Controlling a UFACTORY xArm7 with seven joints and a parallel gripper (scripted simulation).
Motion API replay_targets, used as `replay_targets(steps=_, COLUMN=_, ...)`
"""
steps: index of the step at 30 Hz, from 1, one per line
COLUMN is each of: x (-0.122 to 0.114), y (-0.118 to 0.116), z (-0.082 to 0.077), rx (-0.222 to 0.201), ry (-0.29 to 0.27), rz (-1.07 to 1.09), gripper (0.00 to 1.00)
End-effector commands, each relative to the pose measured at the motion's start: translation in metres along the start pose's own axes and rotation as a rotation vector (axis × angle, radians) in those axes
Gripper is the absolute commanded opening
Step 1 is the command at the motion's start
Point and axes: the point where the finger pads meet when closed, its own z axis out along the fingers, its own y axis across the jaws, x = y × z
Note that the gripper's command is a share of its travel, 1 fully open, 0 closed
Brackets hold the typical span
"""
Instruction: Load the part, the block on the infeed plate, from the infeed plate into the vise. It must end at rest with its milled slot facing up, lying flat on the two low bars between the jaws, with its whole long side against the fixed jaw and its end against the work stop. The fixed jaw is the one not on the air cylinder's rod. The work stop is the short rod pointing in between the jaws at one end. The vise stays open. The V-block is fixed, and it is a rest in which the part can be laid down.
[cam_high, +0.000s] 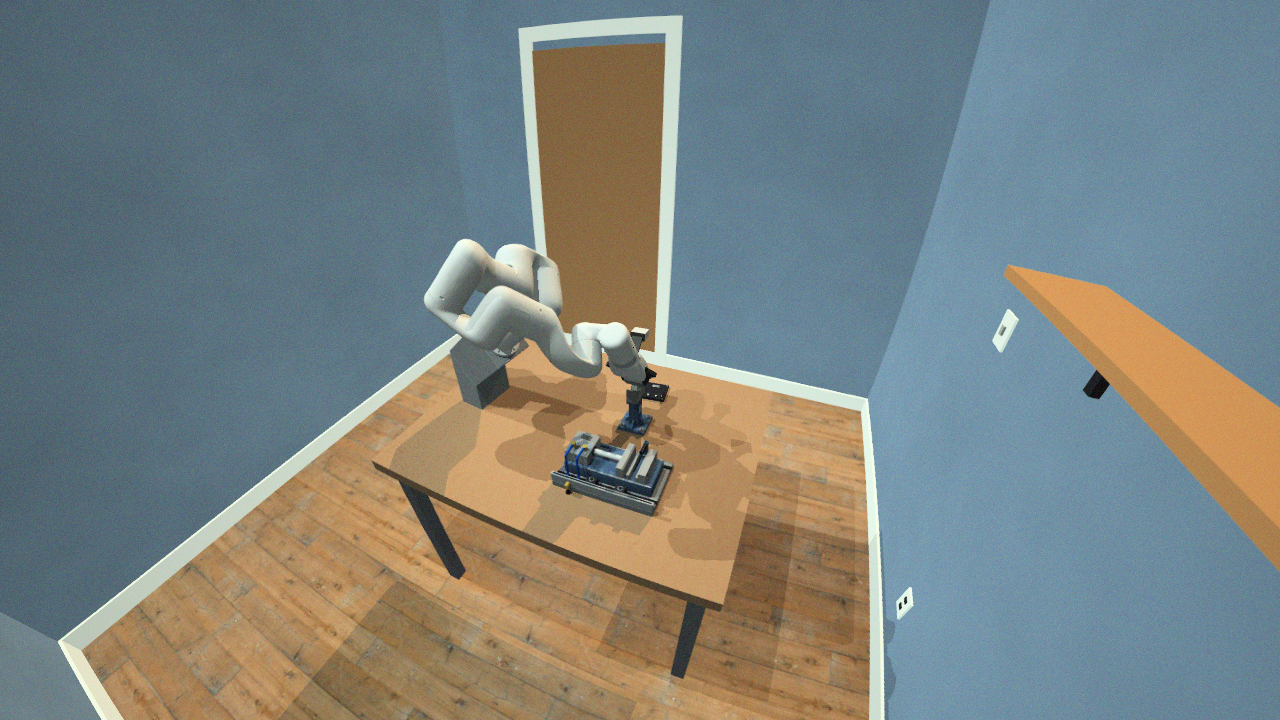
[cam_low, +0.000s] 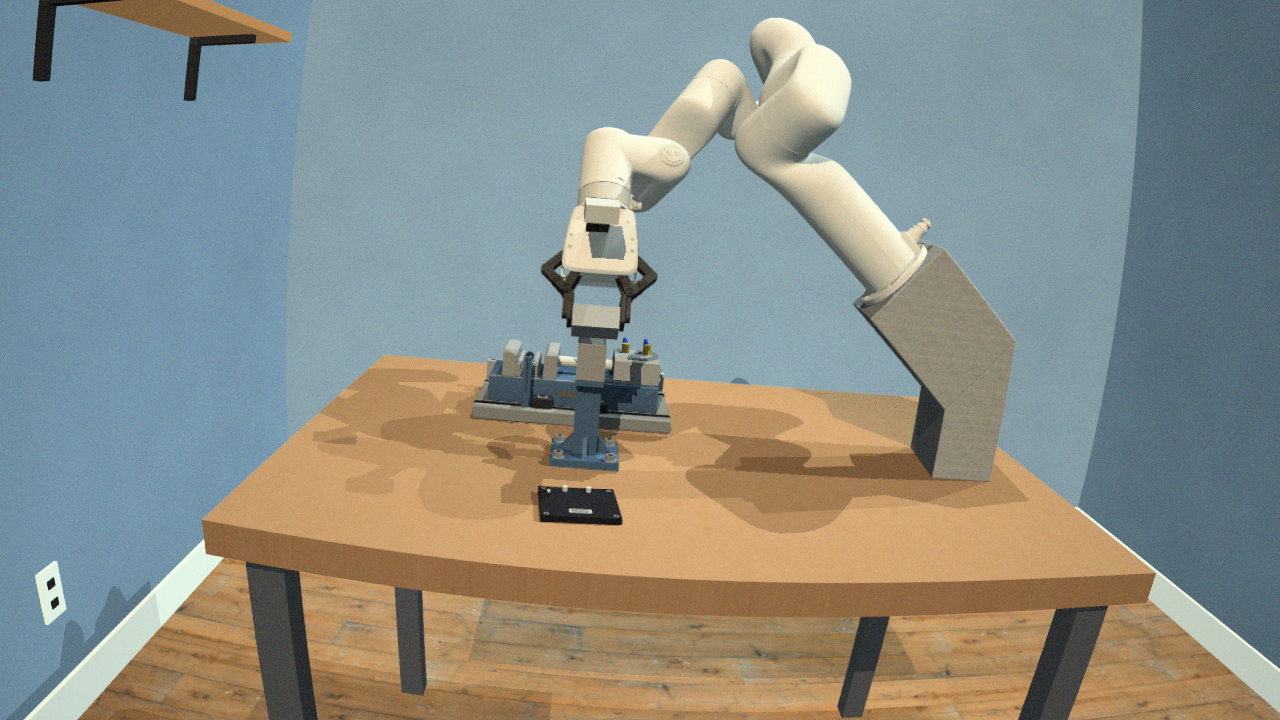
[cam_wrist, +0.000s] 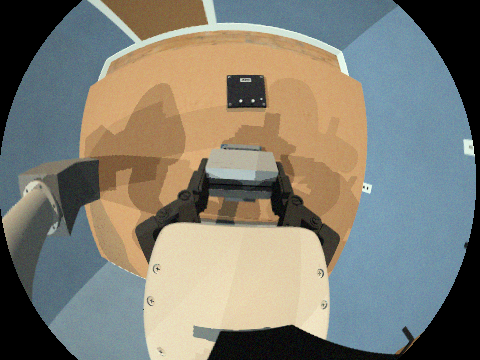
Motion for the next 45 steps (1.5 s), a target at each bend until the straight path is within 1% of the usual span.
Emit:
replay_targets(steps=1, x=0.0007, y=0.0005, z=-0.0003, rx=-0.002, ry=-0.048, rz=-0.001, gripper=0.0)
replay_targets(steps=10, x=0.0019, y=0.0005, z=-0.0002, rx=-0.002, ry=-0.148, rz=0.0, gripper=0.0)
replay_targets(steps=12, x=0.0019, y=0.0005, z=-0.0002, rx=-0.002, ry=-0.148, rz=0.0, gripper=0.0)
replay_targets(steps=27, x=0.0037, y=0.0005, z=0.0003, rx=-0.001, ry=-0.318, rz=0.0, gripper=0.0)
replay_targets(steps=29, x=0.0037, y=0.0005, z=0.0003, rx=-0.001, ry=-0.318, rz=0.0, gripper=0.0)
replay_targets(steps=40, x=0.0049, y=0.0004, z=0.0008, rx=-0.001, ry=-0.43, rz=0.0, gripper=0.0)
replay_targets(steps=44, x=0.0053, y=0.0004, z=0.0009, rx=-0.001, ry=-0.466, rz=0.0, gripper=0.0)
replay_targets(steps=45, x=0.0053, y=0.0004, z=0.0009, rx=-0.001, ry=-0.466, rz=0.0, gripper=0.0)
